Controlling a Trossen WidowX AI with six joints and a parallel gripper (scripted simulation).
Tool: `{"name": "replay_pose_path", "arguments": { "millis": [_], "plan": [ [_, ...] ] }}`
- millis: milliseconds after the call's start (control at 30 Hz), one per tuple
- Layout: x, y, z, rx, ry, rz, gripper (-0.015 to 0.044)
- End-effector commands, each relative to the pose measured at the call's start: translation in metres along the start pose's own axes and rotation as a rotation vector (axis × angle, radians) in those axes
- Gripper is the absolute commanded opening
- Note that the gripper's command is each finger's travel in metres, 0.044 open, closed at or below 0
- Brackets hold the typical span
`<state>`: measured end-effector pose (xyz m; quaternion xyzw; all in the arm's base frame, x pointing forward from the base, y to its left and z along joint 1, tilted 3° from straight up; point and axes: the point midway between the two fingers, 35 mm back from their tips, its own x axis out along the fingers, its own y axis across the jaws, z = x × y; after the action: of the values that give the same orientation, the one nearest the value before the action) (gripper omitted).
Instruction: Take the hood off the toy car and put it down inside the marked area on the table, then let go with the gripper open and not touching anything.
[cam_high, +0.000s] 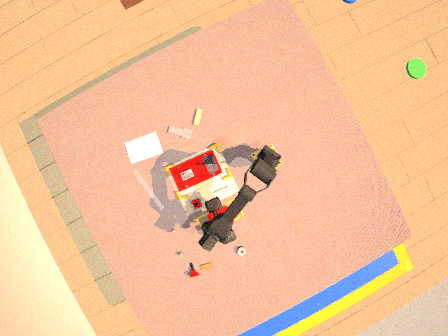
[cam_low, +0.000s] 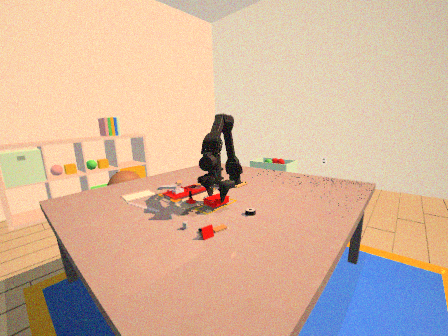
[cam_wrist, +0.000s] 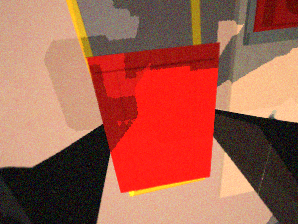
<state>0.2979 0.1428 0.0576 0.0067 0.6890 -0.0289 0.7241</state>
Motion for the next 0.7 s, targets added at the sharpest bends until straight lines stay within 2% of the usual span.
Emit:
{"name": "replay_pose_path", "arguments": {
  "millis": [0, 467, 667],
  "plan": [
    [0.002, -0.0003, 0.0008, -0.004, -0.004, -0.003, 0.0],
    [0.0089, -0.0004, 0.0007, -0.004, -0.004, -0.003, 0.0],
    [0.0074, -0.0001, -0.0001, 0.0, 0.0, 0.0, 0.0157]
  ]
}}
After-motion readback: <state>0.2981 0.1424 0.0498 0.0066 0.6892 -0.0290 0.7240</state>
